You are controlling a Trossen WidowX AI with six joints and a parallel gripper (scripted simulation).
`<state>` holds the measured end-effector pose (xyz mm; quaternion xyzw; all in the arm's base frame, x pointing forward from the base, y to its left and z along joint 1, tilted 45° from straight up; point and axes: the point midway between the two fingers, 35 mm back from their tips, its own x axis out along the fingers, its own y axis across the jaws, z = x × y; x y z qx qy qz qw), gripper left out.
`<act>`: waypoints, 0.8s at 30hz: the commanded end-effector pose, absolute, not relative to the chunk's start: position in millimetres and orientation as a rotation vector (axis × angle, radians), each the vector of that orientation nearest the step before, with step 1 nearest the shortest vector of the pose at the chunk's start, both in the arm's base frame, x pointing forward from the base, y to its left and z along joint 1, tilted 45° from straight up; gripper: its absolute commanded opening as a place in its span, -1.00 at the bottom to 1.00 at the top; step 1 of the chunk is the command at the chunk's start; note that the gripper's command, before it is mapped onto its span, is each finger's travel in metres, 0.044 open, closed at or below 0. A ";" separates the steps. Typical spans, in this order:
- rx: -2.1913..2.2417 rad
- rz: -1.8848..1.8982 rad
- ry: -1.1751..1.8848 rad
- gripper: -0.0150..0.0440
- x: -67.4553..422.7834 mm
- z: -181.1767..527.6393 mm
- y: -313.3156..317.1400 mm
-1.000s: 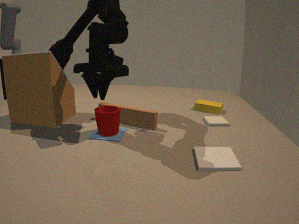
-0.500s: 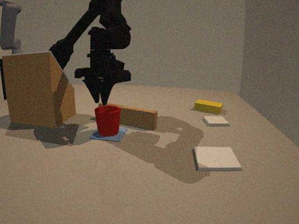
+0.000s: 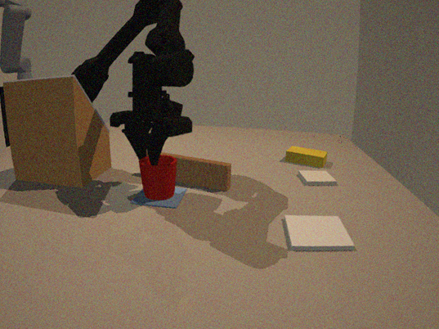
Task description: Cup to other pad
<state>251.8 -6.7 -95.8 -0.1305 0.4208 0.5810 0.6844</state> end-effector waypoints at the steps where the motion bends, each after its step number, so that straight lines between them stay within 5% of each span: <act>1: -0.278 1.303 0.945 0.01 249.5 -101.2 -1.5; 15: -0.276 1.305 0.943 0.01 247.5 -111.7 9.7; 19: -0.287 1.306 0.943 -0.35 248.4 -110.3 8.5; 24: -0.287 1.306 0.943 -0.46 248.4 -110.3 8.5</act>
